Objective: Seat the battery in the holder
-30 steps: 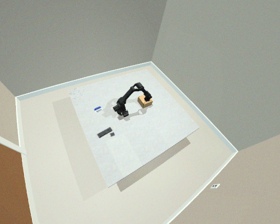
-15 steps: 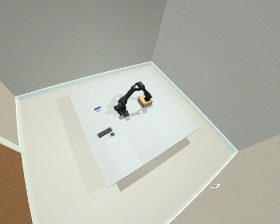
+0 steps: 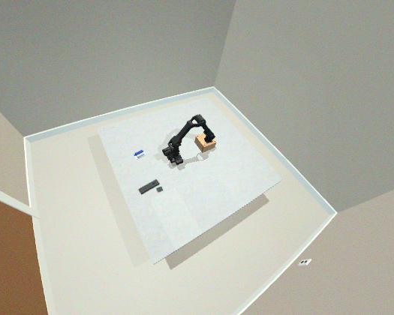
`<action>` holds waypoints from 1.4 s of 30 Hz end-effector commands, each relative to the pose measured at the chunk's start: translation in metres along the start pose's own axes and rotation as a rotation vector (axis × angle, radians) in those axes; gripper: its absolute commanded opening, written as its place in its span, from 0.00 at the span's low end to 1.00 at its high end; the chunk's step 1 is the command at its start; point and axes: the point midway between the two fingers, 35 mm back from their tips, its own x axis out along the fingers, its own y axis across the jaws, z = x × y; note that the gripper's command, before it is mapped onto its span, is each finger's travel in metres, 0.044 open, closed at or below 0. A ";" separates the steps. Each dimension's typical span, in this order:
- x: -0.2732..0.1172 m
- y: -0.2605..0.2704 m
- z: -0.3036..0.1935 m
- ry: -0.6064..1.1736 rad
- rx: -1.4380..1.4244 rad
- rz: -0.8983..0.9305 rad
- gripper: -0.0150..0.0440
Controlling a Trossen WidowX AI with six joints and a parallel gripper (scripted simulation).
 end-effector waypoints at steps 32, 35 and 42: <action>-0.012 -0.001 -0.009 -0.006 0.001 0.002 0.57; -0.014 -0.001 -0.009 -0.006 0.000 0.002 0.57; -0.080 -0.002 -0.014 -0.007 0.000 0.002 0.88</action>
